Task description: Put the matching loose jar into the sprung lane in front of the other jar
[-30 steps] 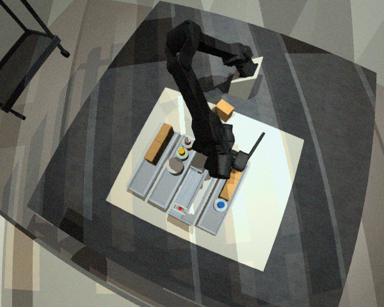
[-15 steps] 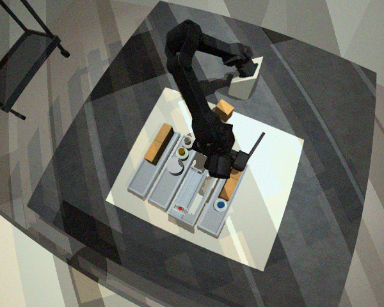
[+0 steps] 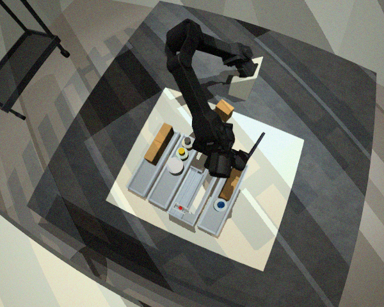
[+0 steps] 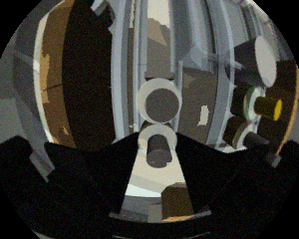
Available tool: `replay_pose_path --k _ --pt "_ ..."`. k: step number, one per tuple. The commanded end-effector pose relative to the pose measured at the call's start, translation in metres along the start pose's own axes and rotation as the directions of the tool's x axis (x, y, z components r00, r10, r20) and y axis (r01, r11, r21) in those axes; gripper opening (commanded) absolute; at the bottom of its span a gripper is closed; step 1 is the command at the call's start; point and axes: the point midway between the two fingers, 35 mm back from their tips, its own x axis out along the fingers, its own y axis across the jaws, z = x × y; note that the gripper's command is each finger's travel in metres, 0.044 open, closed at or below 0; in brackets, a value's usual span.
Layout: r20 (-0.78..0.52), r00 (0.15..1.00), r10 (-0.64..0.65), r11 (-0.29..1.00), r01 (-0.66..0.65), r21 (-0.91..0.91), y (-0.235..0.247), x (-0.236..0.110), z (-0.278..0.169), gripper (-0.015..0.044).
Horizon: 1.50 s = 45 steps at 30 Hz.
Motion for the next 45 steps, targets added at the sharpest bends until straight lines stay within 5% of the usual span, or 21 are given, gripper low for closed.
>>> replay_pose_path --k 1,45 --pt "0.008 1.0 -0.008 1.0 0.008 0.008 -0.0019 0.0002 0.001 0.0" --pt "0.007 1.0 -0.008 1.0 0.008 0.008 0.0001 0.0003 -0.0068 0.0"
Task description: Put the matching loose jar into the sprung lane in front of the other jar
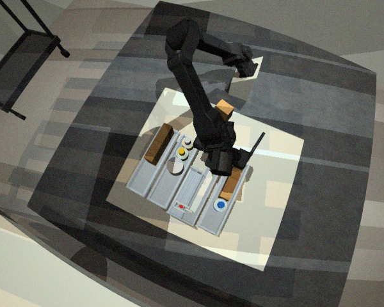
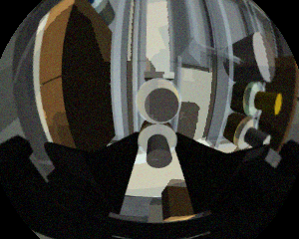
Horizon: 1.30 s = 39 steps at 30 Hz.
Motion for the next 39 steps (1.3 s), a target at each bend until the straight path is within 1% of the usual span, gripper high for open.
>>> replay_pose_path --k 1,12,16,21,29,39 --pt "0.001 1.0 -0.003 1.0 0.003 0.004 0.0 0.0 -0.001 0.0" --pt "0.001 1.0 -0.003 1.0 0.003 0.004 0.0 0.0 0.0 0.0285" --pt "0.001 1.0 -0.002 1.0 0.002 0.004 0.0 -0.003 0.0 0.0285" --pt "0.001 1.0 -0.002 1.0 0.002 0.004 0.0 -0.019 0.0 0.0285" --pt "0.001 1.0 -0.002 1.0 0.002 0.004 0.001 -0.02 -0.002 0.0285" --pt "0.0 1.0 -0.001 1.0 0.001 0.003 0.003 -0.021 -0.031 0.0285"
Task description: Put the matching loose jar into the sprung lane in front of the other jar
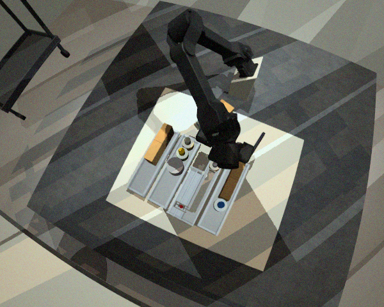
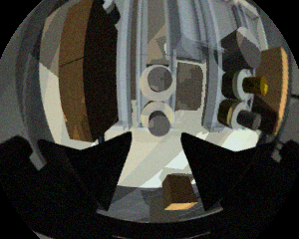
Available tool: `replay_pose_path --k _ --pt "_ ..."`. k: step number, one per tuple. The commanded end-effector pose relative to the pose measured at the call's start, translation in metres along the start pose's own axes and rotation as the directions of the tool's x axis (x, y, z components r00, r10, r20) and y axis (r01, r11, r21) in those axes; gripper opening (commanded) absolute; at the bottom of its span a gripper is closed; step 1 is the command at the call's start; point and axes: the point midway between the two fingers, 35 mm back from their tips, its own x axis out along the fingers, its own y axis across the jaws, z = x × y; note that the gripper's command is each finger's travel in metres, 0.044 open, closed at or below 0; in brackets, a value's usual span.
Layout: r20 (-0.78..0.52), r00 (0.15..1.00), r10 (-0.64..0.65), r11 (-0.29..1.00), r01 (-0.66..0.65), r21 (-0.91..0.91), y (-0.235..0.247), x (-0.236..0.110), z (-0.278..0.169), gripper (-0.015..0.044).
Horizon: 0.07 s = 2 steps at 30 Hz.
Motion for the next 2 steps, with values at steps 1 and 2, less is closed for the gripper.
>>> replay_pose_path --k 1,2 --pt "0.0 1.0 0.004 1.0 -0.004 -0.001 0.0015 -0.001 -0.0163 0.0285" --pt "0.0 1.0 0.004 1.0 -0.004 -0.001 0.0016 -0.001 -0.0198 0.0285"
